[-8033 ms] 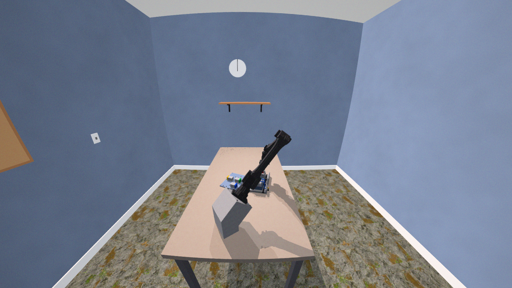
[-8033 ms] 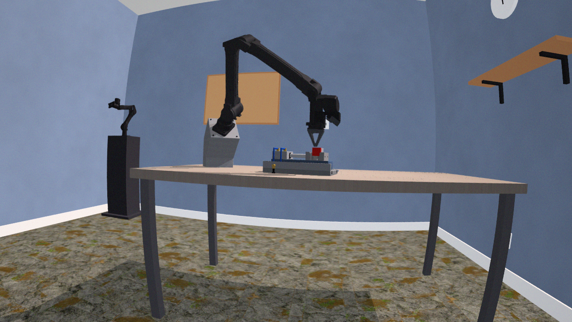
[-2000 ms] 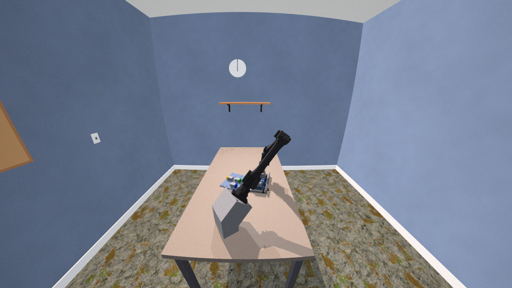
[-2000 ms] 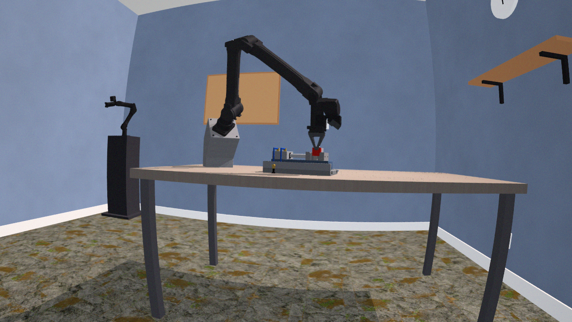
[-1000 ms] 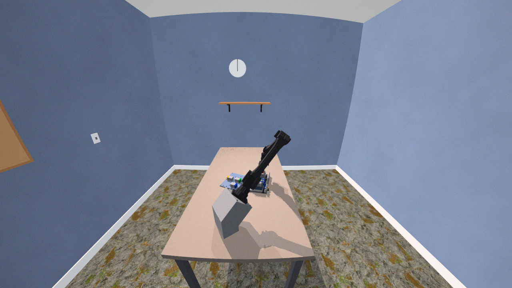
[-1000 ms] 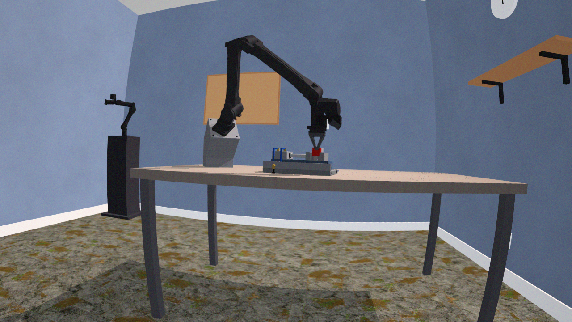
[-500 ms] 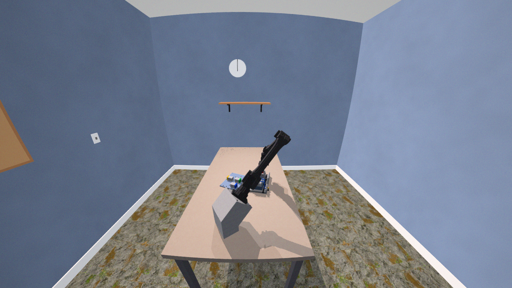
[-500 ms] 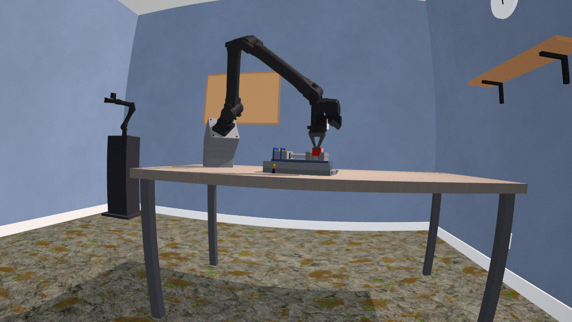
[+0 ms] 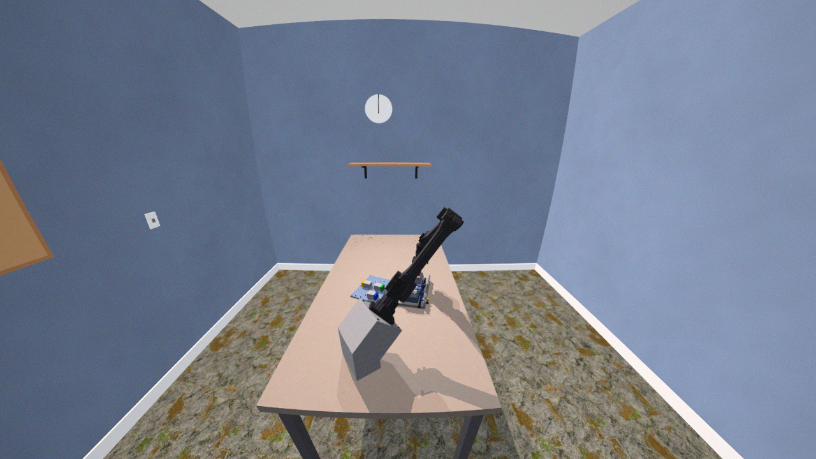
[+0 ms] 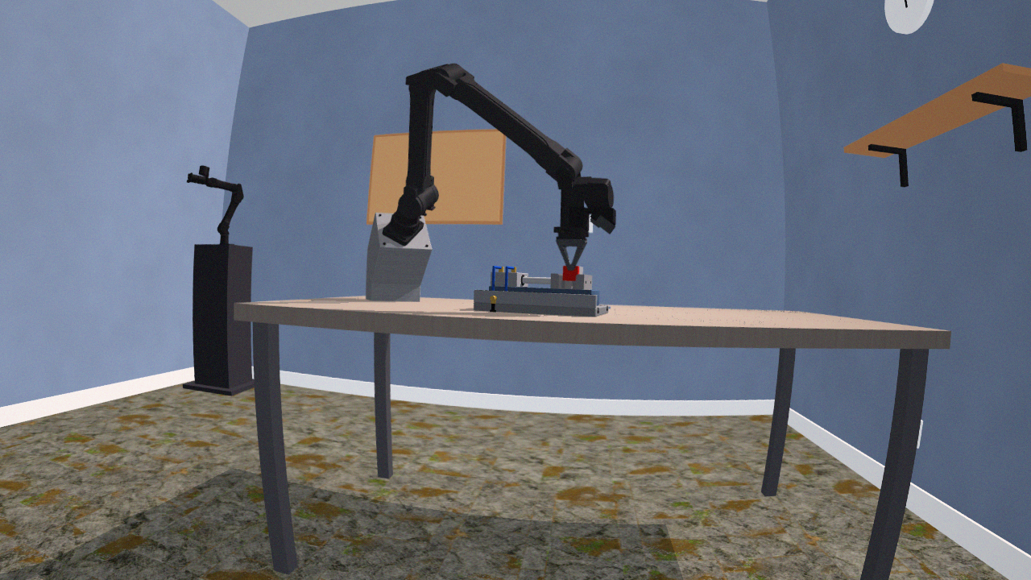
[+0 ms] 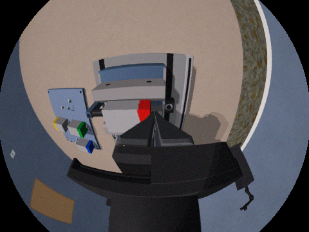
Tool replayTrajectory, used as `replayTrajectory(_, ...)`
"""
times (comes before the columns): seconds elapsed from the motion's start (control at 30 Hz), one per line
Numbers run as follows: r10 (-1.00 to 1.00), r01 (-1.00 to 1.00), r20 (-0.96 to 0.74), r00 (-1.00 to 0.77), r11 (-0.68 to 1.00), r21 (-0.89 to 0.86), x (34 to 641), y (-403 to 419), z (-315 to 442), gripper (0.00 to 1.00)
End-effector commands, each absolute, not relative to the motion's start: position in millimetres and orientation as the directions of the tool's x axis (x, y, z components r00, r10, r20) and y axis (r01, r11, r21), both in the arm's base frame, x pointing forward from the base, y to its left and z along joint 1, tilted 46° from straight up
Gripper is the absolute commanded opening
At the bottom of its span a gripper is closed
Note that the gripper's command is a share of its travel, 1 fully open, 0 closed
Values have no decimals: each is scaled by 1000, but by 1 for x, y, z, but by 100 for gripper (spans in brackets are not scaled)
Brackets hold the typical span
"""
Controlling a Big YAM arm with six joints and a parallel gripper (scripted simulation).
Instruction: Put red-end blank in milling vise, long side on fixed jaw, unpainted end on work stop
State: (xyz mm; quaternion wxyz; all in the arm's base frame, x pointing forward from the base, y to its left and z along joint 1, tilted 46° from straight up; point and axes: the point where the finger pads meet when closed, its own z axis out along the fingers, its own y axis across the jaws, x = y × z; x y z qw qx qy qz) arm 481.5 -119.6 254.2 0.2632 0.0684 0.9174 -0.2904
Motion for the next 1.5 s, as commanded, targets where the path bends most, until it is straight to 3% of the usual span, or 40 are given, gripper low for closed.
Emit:
replayTrajectory(0.0, -39, 263, -523, -851, 831, -490, 486, -106, 244, 0)
replayTrajectory(1.47, -36, 273, -528, -849, 824, -496, 472, -129, 265, 0)
